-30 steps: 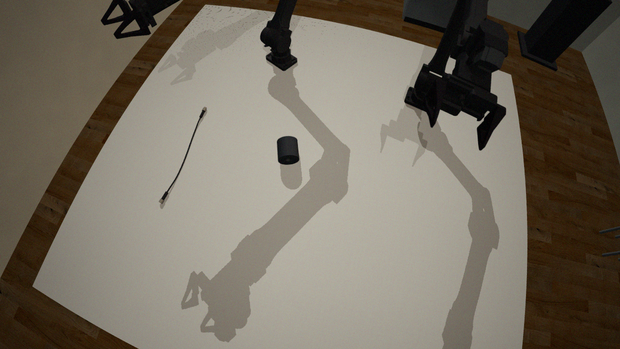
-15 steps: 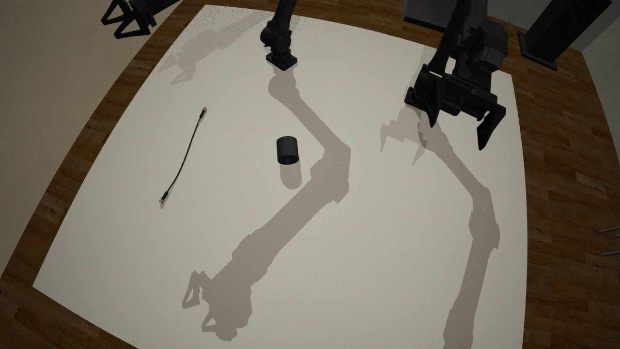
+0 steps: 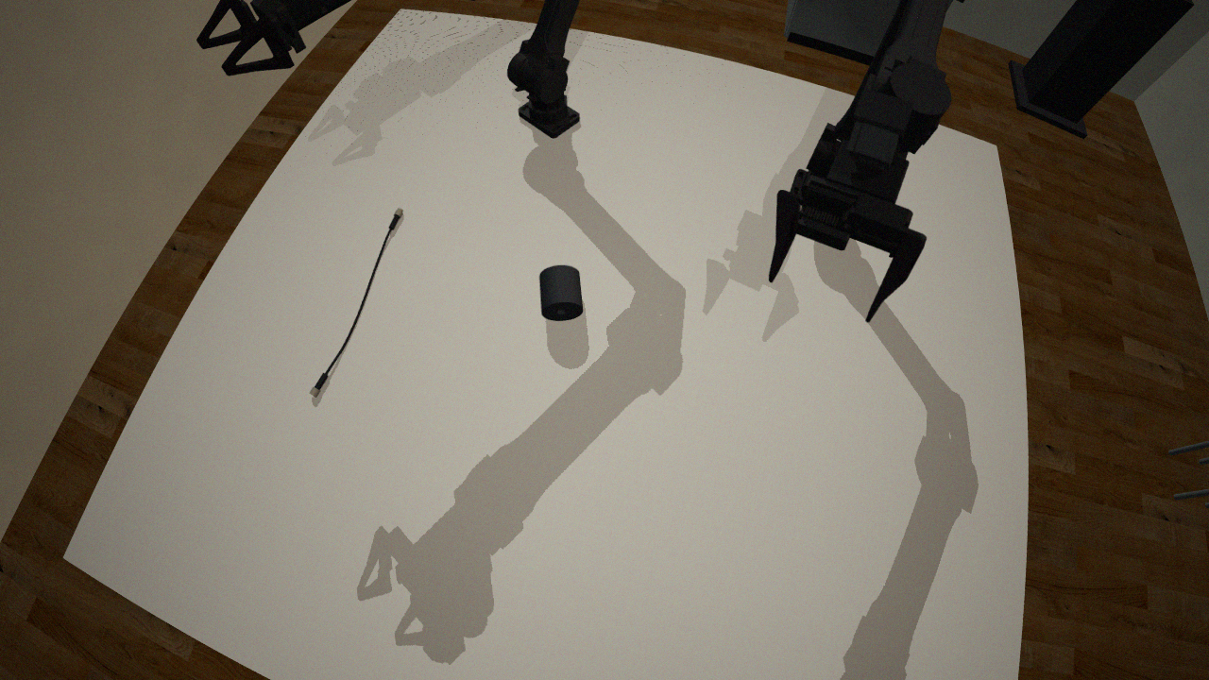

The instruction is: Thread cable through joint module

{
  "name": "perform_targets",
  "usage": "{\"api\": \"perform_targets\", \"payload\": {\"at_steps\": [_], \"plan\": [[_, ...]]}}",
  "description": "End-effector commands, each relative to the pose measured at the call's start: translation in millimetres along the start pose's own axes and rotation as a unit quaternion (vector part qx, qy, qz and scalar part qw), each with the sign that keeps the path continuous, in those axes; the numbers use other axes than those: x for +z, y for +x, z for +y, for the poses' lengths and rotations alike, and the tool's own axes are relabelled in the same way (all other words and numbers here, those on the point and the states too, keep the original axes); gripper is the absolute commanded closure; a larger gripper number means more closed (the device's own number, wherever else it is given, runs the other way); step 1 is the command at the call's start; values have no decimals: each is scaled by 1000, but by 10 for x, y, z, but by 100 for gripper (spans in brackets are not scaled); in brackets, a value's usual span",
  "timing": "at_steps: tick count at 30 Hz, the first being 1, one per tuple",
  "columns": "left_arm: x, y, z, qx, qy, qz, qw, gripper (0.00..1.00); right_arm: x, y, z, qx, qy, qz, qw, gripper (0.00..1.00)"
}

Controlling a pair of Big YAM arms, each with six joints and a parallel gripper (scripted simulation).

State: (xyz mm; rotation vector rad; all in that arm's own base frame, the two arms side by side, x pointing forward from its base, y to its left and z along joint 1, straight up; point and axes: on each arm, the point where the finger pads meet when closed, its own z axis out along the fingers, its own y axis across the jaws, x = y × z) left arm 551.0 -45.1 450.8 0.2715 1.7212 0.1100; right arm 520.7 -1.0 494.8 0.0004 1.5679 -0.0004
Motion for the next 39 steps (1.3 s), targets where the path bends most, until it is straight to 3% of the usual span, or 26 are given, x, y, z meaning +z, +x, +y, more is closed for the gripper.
{"api": "perform_targets", "payload": {"at_steps": [1,9,20,22,29,37,39], "plan": [[174,-180,-150,73,20,15,997,4,-25,-144,23,-3,-1,-15,1000,4],[384,25,-481,147,62,59,985,4,-25,-144,23,-3,-1,-15,1000,4],[673,455,-1190,289,158,125,936,4,-25,-144,23,-3,-1,-15,1000,4],[673,455,-1190,289,158,125,936,4,-25,-144,23,-3,-1,-15,1000,4],[765,728,-1634,373,223,152,888,4,-25,-144,23,-3,-1,-15,1000,4],[800,1065,-2144,465,302,173,814,4,-25,-144,23,-3,-1,-15,1000,4],[800,1065,-2144,465,302,173,814,4,-25,-144,23,-3,-1,-15,1000,4]]}}
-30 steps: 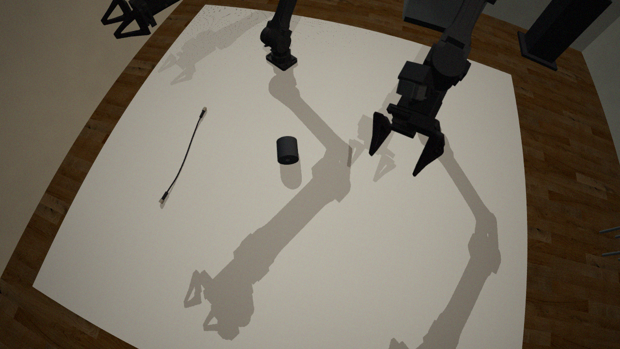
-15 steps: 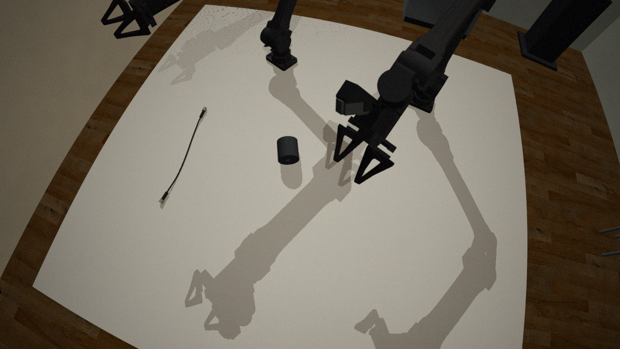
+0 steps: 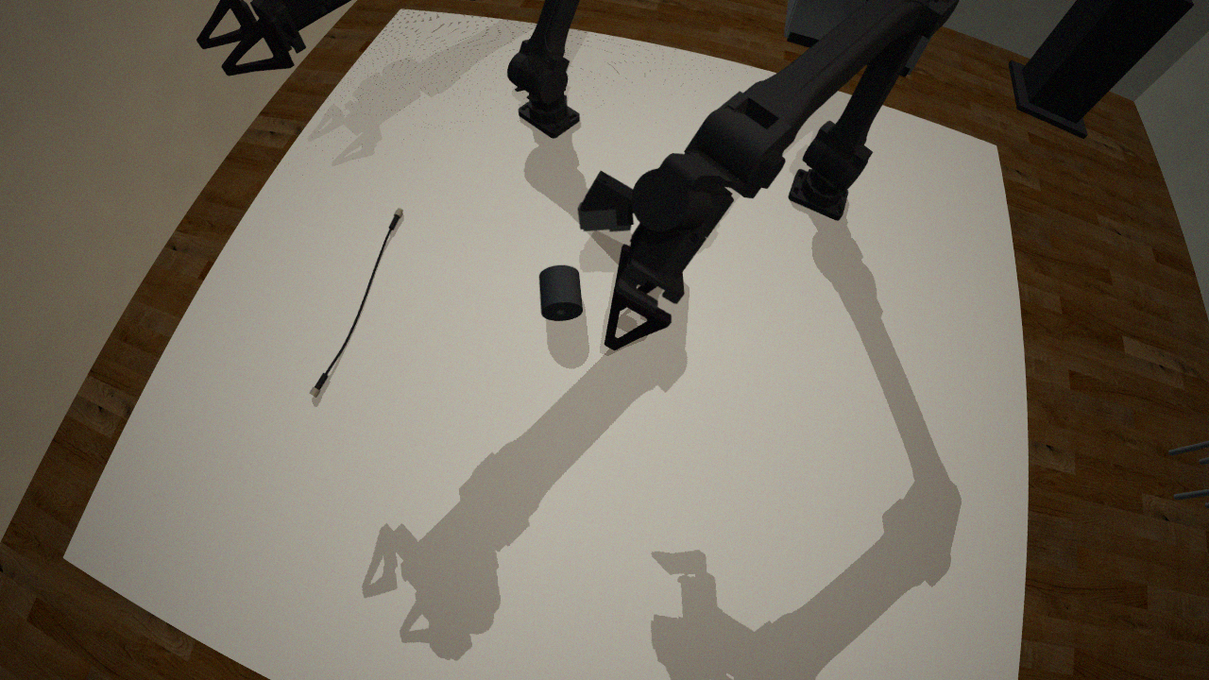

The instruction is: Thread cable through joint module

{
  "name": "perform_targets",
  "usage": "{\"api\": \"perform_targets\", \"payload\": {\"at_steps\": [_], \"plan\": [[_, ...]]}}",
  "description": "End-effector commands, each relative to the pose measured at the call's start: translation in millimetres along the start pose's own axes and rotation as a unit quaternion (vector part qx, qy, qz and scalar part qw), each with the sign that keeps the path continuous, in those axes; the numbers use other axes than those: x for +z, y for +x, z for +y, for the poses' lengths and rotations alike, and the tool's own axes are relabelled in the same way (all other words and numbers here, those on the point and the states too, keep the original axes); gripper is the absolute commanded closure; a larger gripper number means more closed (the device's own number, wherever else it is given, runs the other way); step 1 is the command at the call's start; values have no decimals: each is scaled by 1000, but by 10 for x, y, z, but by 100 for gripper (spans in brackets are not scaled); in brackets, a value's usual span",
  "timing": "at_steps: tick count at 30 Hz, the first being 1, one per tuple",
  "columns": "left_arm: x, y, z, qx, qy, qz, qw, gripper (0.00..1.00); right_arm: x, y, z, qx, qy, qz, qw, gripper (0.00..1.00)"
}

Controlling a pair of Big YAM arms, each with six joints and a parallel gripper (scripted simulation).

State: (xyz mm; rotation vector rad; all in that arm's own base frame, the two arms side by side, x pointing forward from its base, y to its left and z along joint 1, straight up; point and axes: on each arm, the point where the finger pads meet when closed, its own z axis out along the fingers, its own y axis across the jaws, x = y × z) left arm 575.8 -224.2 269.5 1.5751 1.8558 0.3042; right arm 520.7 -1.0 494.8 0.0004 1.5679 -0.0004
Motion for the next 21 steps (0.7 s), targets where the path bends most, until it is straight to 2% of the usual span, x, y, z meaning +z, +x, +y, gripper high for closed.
{"api": "perform_targets", "payload": {"at_steps": [1,9,15,17,21], "plan": [[19,-136,146,54,8,3,998,4,-25,-144,23,-3,-1,-15,1000,4],[320,-390,-330,175,88,11,981,4,-25,-144,23,-3,-1,-15,1000,4],[512,-529,-689,263,147,12,954,4,-25,-144,23,-3,-1,-15,1000,4],[512,-529,-689,263,147,12,954,4,-25,-144,23,-3,-1,-15,1000,4],[608,-597,-907,316,183,10,931,4,-25,-144,23,-3,-1,-15,1000,4]]}}
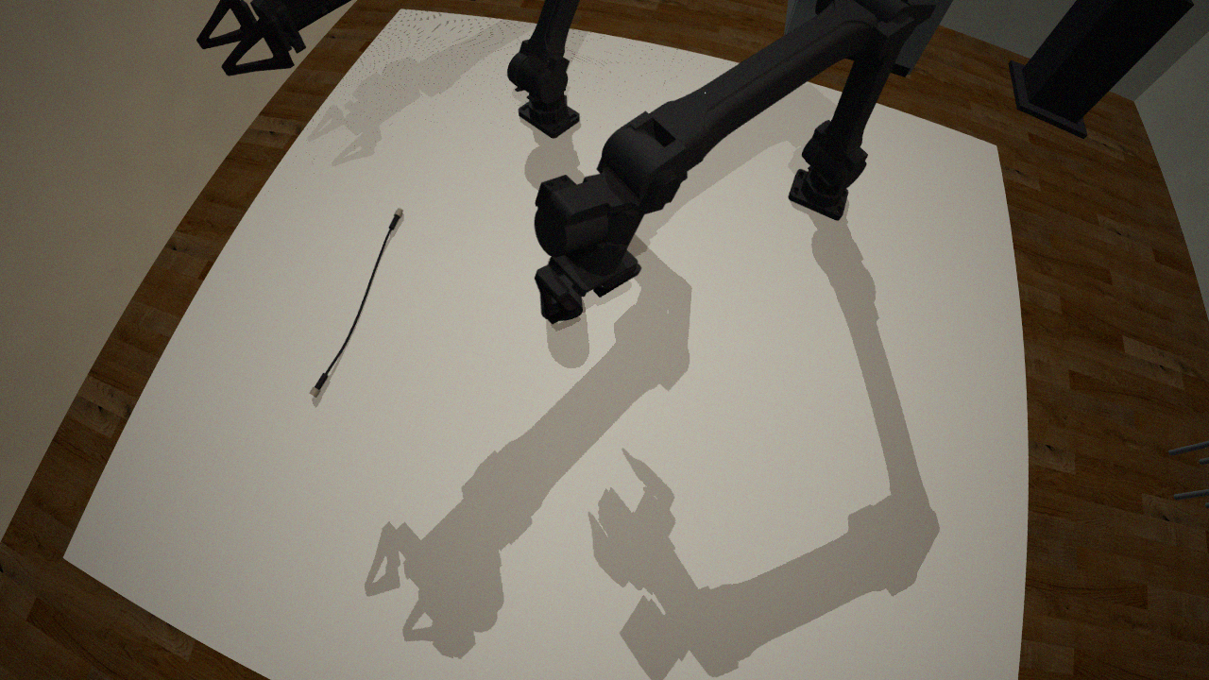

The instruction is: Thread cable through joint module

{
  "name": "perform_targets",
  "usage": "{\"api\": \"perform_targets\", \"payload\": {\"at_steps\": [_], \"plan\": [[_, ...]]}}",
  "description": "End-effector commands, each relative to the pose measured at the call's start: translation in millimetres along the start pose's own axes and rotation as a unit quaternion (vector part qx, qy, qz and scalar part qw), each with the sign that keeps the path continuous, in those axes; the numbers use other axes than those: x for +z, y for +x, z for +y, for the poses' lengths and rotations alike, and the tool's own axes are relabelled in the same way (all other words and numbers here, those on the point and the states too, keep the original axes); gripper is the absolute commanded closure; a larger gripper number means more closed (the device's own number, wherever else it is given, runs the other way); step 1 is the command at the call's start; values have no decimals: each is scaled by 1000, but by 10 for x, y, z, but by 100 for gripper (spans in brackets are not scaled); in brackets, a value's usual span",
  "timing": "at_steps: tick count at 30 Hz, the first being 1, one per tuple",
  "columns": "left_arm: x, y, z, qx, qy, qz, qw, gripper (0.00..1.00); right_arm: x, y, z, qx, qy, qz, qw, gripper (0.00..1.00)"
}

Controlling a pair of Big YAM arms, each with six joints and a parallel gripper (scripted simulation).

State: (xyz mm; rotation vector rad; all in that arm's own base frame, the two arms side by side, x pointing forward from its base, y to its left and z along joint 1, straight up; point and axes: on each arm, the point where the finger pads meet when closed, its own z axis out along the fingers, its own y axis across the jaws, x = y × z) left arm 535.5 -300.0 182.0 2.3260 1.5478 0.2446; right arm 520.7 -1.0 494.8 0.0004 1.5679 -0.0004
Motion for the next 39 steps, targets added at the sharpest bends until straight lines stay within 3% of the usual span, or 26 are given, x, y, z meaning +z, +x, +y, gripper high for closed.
{"api": "perform_targets", "payload": {"at_steps": [1,11,13,22,26,27,28,39], "plan": [[14,-196,144,75,16,-4,997,4,-25,-144,23,-3,-1,-15,1000,4],[380,-663,-209,230,112,-21,967,4,-25,-144,23,-3,-1,-15,1000,4],[380,-663,-209,230,112,-21,967,4,-25,-144,23,-3,-1,-15,1000,4],[536,-935,-445,326,172,-40,929,4,-25,-144,23,-3,-1,-15,1000,4],[553,-874,-432,308,174,-36,935,4,-25,-144,23,-3,-1,-15,1000,4],[715,-973,-691,313,199,-40,928,4,-25,-144,23,-3,-1,-15,1000,4],[726,-962,-733,315,204,-41,926,4,-25,-144,23,-3,-1,-15,1000,4],[859,-888,-724,310,194,-40,930,4,-25,-144,23,-3,-1,-15,1000,4]]}}
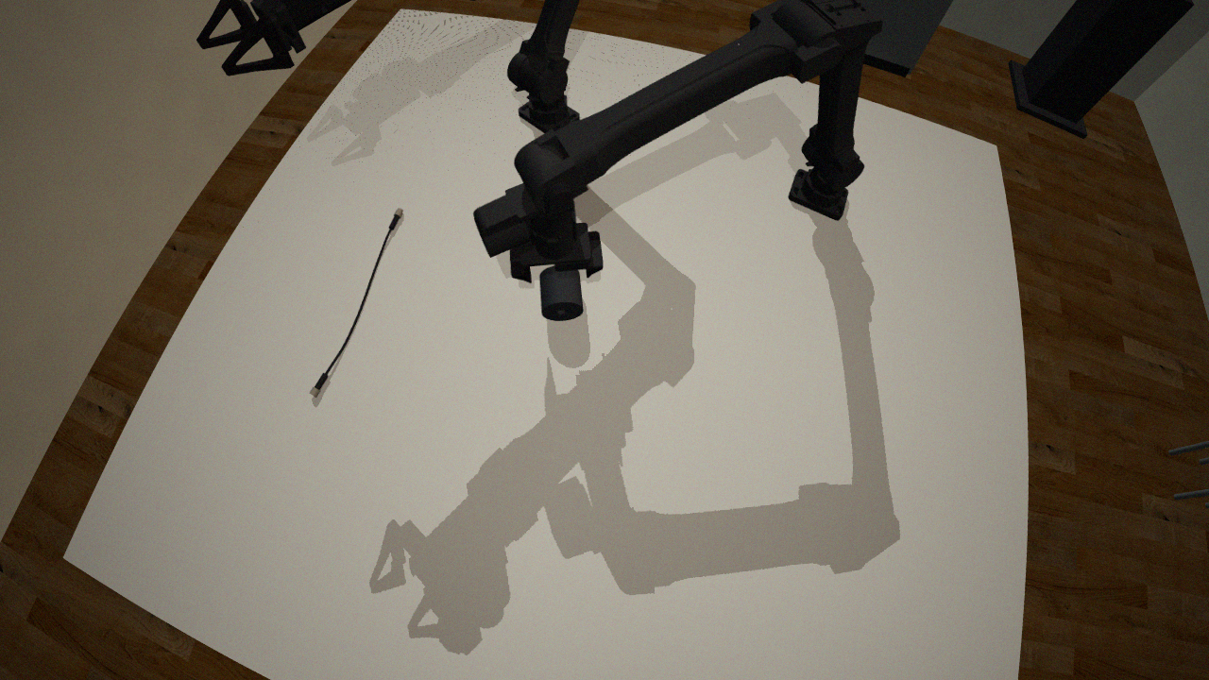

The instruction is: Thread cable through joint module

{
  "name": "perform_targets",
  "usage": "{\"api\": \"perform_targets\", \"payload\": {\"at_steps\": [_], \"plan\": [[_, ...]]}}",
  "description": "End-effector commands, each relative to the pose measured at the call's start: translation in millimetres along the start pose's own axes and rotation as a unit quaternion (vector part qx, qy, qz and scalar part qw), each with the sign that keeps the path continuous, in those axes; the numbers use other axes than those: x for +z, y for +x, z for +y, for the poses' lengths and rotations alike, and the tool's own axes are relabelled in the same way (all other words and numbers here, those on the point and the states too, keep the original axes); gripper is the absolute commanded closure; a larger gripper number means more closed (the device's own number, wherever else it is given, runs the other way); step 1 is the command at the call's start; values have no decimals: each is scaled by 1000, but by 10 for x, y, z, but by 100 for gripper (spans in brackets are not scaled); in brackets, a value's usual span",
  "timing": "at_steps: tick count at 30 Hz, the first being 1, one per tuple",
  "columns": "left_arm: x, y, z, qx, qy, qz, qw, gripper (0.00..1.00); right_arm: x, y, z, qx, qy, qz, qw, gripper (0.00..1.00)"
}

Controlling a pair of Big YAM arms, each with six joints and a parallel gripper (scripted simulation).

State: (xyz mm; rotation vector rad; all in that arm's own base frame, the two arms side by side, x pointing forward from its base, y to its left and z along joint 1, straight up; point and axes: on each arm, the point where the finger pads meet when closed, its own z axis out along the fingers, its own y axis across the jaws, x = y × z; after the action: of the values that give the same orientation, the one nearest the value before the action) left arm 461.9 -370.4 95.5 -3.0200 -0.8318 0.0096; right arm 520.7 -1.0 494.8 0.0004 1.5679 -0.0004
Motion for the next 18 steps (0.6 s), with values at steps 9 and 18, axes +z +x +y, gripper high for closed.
{"api": "perform_targets", "payload": {"at_steps": [9,18], "plan": [[180,65,100,0,-6,1,1000,4,-25,-144,23,-3,-1,-15,1000,4],[357,65,17,0,3,-2,1000,4,-25,-144,23,-3,-1,-15,1000,4]]}}
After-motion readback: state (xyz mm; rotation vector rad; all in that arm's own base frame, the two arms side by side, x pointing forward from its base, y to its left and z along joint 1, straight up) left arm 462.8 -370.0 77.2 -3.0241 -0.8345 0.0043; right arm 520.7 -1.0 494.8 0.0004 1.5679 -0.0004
